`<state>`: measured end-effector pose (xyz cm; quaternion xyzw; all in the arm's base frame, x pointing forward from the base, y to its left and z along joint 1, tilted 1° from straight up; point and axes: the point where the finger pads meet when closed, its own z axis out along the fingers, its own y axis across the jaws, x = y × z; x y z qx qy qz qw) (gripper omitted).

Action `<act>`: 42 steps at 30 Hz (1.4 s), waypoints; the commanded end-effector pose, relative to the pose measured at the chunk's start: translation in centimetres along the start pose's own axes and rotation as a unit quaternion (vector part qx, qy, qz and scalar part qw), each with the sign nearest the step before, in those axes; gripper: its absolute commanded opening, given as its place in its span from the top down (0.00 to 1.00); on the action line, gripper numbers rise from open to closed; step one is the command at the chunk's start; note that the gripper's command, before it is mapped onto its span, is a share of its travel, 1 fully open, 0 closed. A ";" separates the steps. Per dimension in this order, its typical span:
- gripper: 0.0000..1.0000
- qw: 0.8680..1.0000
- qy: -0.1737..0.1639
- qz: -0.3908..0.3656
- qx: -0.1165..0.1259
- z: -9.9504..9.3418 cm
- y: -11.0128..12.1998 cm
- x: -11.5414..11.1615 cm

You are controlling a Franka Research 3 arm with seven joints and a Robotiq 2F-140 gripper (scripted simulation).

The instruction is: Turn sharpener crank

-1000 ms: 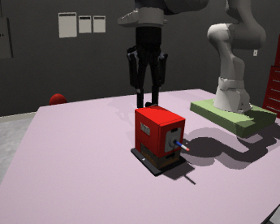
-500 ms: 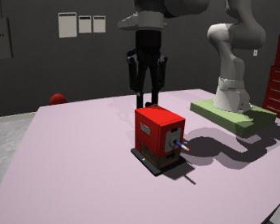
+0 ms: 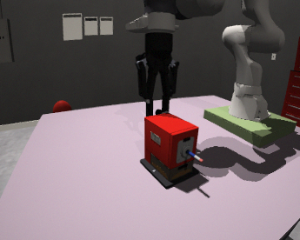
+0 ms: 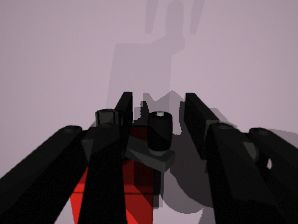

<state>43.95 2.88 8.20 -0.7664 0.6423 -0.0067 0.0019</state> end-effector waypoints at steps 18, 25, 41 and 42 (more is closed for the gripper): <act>0.90 1.000 0.000 -0.002 0.000 0.1 0.0 0.0; 0.90 1.000 0.000 -0.002 0.000 0.1 0.0 0.0; 0.90 1.000 0.000 -0.002 0.000 0.1 0.0 0.0; 0.90 1.000 0.000 -0.002 0.000 0.1 0.0 0.0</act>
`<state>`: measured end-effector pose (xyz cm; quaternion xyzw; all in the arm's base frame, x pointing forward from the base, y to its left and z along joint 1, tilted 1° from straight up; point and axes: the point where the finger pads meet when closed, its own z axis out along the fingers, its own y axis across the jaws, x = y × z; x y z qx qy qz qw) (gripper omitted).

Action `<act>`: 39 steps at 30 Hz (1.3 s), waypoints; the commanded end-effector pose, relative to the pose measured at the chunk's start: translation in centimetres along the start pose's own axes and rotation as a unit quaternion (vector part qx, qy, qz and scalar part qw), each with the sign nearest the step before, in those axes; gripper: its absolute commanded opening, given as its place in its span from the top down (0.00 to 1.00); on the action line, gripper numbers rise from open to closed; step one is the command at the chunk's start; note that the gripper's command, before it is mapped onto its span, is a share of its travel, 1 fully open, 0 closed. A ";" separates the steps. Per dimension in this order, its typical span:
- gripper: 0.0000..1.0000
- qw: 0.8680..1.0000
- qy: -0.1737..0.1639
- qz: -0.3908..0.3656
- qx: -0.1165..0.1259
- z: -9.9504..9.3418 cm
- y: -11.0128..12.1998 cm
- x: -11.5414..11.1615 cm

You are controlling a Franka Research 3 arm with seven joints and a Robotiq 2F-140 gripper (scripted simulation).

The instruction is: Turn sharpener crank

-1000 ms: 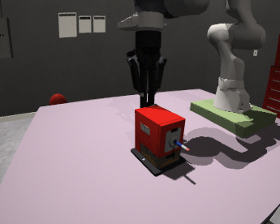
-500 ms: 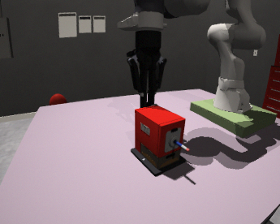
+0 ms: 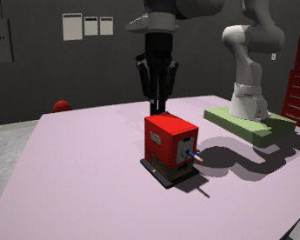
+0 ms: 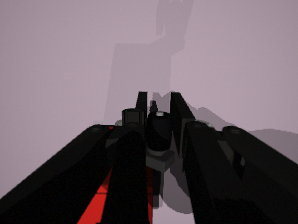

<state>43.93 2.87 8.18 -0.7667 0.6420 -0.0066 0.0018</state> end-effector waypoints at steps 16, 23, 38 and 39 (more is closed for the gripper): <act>0.90 1.000 0.000 -0.001 0.000 0.1 0.0 0.0; 0.90 1.000 0.000 -0.001 0.000 -0.2 -0.2 0.0; 0.90 1.000 0.000 -0.001 0.000 -1.3 -1.5 0.0; 0.90 1.000 0.000 -0.001 0.000 -1.4 -1.6 0.0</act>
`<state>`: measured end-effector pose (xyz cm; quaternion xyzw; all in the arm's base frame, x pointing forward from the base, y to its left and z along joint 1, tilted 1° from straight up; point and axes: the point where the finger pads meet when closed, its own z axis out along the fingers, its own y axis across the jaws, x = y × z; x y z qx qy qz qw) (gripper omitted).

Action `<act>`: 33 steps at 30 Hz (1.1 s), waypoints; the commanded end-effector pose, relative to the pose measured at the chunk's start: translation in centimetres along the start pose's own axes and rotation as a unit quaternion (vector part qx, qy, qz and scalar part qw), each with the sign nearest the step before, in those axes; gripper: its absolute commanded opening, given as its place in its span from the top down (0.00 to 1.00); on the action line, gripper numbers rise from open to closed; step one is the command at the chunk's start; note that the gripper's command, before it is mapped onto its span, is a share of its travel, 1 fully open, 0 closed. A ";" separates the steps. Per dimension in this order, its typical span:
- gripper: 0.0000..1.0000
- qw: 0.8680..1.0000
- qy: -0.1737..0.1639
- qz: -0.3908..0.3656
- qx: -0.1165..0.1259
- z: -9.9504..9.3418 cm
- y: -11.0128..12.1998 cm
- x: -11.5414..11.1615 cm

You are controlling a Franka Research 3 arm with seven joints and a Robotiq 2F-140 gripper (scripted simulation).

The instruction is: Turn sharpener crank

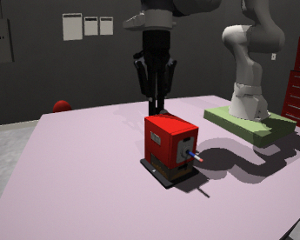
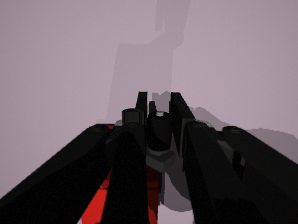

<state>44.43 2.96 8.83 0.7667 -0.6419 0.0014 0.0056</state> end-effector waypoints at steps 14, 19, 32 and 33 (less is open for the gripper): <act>0.90 1.000 -0.001 -0.001 0.009 -1.4 -2.5 0.0; 0.90 1.000 -0.001 -0.001 0.009 -1.5 -3.0 0.0; 0.90 1.000 -0.001 -0.001 0.009 -1.4 -4.6 0.0; 0.90 1.000 -0.001 -0.001 0.009 -1.4 -4.8 0.0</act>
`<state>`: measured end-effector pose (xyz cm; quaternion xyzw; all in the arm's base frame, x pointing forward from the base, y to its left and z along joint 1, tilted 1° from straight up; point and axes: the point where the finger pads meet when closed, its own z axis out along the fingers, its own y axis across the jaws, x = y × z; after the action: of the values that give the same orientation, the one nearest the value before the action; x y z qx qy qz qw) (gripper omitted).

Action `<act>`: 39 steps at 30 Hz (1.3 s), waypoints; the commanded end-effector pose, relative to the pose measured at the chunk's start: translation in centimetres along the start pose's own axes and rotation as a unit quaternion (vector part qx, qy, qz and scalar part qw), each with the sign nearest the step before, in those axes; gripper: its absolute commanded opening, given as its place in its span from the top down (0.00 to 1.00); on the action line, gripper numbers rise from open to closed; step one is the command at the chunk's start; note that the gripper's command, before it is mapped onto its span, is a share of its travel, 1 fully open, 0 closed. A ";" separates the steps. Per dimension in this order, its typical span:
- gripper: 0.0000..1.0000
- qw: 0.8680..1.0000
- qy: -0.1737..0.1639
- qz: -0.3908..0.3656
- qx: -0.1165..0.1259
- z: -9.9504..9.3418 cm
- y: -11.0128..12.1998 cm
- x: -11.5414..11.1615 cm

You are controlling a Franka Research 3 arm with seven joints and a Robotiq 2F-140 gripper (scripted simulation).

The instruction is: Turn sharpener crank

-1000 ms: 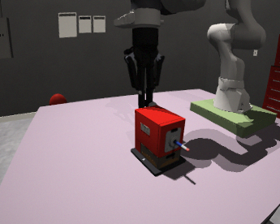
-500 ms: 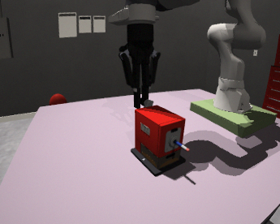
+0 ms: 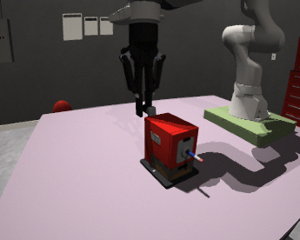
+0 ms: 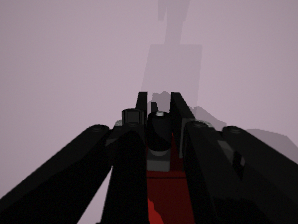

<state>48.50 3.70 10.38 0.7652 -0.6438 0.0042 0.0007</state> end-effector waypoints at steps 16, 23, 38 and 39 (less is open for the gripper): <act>0.90 1.000 0.000 -0.004 0.003 0.9 -2.3 0.0; 0.90 1.000 0.000 -0.004 0.003 1.3 -2.8 -0.1; 0.90 1.000 0.000 -0.004 0.003 2.7 -3.9 -0.1; 0.90 1.000 0.000 -0.004 0.003 2.8 -4.0 -0.1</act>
<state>52.25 4.37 8.02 0.7643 -0.6449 0.0060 -0.0012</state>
